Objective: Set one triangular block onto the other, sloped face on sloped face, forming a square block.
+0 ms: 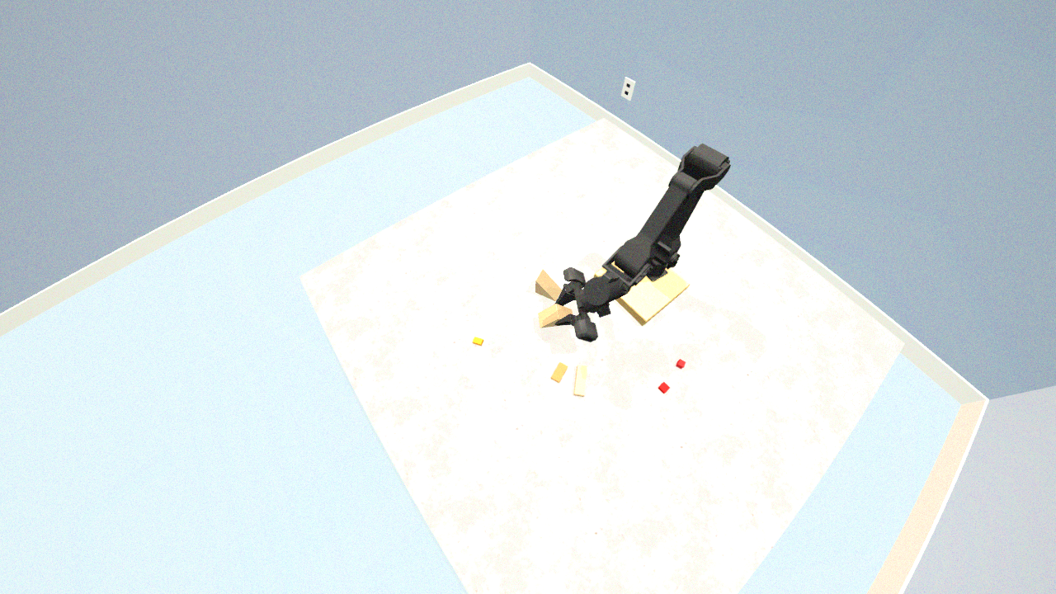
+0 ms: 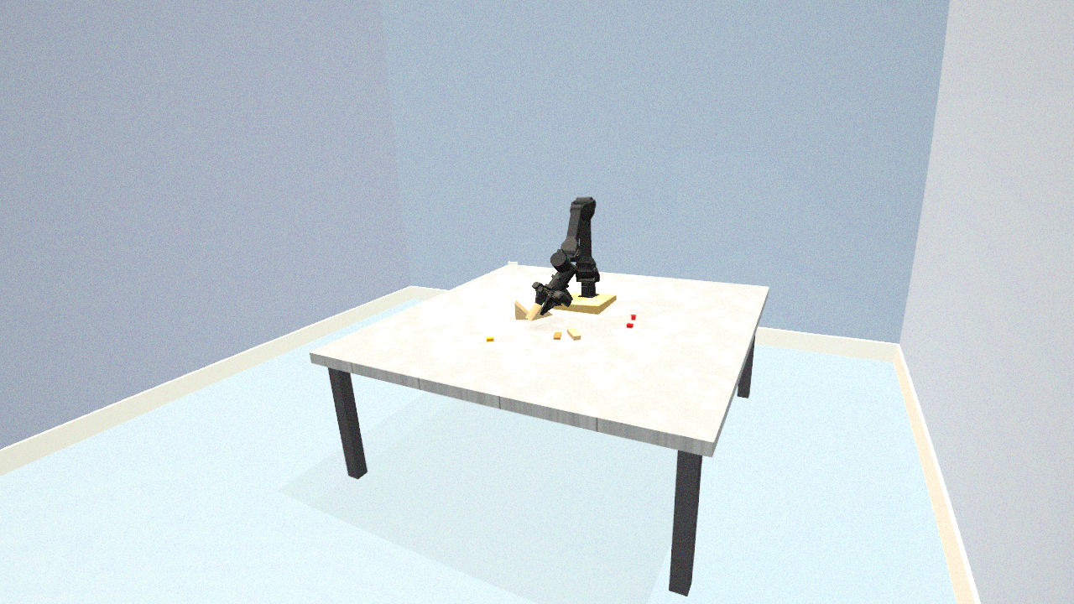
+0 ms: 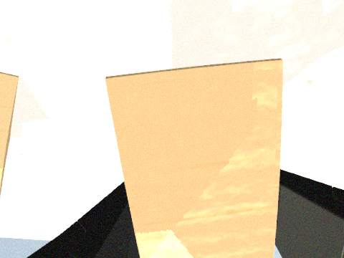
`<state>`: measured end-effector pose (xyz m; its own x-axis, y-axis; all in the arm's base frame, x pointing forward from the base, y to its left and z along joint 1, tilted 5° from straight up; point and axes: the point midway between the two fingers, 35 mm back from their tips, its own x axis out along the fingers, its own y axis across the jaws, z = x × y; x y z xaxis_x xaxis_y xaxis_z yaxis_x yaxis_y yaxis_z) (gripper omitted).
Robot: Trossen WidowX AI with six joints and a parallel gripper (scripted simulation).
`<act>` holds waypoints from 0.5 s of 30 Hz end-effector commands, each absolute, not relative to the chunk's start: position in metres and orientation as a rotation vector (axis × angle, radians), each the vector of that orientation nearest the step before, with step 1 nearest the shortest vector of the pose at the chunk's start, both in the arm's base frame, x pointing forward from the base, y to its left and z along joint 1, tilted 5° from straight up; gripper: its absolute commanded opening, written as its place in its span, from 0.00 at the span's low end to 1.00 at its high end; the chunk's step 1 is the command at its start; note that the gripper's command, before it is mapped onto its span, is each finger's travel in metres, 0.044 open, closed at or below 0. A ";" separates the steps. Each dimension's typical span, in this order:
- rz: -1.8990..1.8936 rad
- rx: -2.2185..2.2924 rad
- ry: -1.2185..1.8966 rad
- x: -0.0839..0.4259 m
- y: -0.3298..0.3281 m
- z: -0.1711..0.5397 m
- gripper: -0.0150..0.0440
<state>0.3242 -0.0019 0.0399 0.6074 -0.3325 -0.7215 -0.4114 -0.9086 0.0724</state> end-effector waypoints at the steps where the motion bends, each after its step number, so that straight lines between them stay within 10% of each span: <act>1: 1.160 -2.727 0.635 0.328 -0.001 0.062 0.25; 15: 1.160 -2.727 0.635 0.323 0.000 0.106 0.25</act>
